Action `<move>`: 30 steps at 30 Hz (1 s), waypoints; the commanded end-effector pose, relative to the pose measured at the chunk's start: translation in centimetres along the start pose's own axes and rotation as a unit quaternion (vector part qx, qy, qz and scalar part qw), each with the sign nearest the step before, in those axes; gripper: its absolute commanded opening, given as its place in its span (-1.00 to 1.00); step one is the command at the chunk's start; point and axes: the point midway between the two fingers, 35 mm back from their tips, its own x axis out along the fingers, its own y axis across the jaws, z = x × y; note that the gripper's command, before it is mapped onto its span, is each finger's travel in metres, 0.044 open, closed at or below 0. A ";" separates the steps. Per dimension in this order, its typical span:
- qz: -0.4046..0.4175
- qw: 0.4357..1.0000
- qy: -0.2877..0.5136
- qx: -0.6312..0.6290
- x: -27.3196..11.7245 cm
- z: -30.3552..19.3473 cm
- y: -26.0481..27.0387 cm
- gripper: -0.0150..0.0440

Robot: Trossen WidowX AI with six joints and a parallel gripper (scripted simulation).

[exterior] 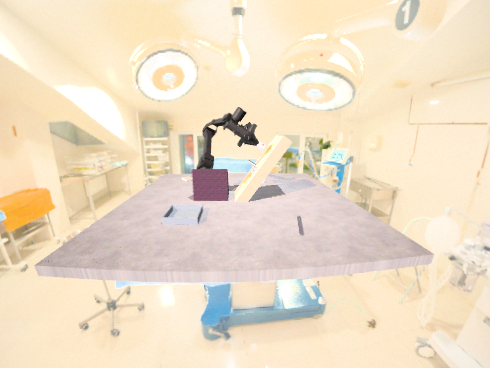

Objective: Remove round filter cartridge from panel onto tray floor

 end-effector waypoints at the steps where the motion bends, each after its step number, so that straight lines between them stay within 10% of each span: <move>1: 0.001 1.000 -0.001 -0.002 0.1 -1.0 0.7 -0.49; 30: 0.001 1.000 0.001 0.001 0.7 -5.0 3.4 -0.17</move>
